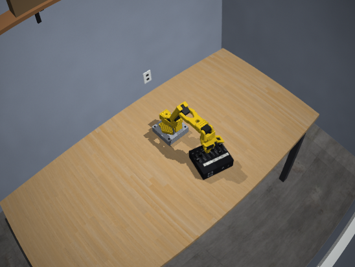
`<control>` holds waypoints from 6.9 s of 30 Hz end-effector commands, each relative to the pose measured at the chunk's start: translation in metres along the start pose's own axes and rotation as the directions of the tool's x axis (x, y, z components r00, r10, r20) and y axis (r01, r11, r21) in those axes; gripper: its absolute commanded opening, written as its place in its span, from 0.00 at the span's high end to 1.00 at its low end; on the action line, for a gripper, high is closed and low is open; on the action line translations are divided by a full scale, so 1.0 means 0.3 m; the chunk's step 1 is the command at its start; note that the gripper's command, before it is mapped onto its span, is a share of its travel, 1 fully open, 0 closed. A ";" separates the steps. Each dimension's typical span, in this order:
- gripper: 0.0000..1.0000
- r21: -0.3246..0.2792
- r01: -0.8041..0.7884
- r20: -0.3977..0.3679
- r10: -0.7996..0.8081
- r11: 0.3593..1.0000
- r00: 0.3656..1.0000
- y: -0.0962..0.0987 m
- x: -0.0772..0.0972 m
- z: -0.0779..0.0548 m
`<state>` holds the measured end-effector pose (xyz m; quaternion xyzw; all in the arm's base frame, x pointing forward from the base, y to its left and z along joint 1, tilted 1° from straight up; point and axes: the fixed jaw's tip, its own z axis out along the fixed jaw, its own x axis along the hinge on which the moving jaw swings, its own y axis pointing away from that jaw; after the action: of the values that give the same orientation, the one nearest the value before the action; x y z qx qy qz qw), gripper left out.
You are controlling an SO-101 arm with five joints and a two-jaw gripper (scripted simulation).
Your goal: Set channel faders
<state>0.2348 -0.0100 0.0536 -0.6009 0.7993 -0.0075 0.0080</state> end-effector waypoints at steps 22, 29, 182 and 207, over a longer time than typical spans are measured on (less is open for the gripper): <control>1.00 0.011 0.036 0.003 -0.036 0.999 0.999 0.002 0.005 -0.047; 1.00 0.008 0.361 0.000 -0.361 0.932 0.933 0.019 0.016 -0.054; 1.00 -0.013 0.887 0.014 -0.888 -0.461 -0.461 0.293 0.608 -0.133; 1.00 -0.013 0.887 0.014 -0.888 -0.461 -0.461 0.293 0.608 -0.133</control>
<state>0.1001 -0.1604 0.0884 -0.9952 -0.0977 -0.0031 -0.0072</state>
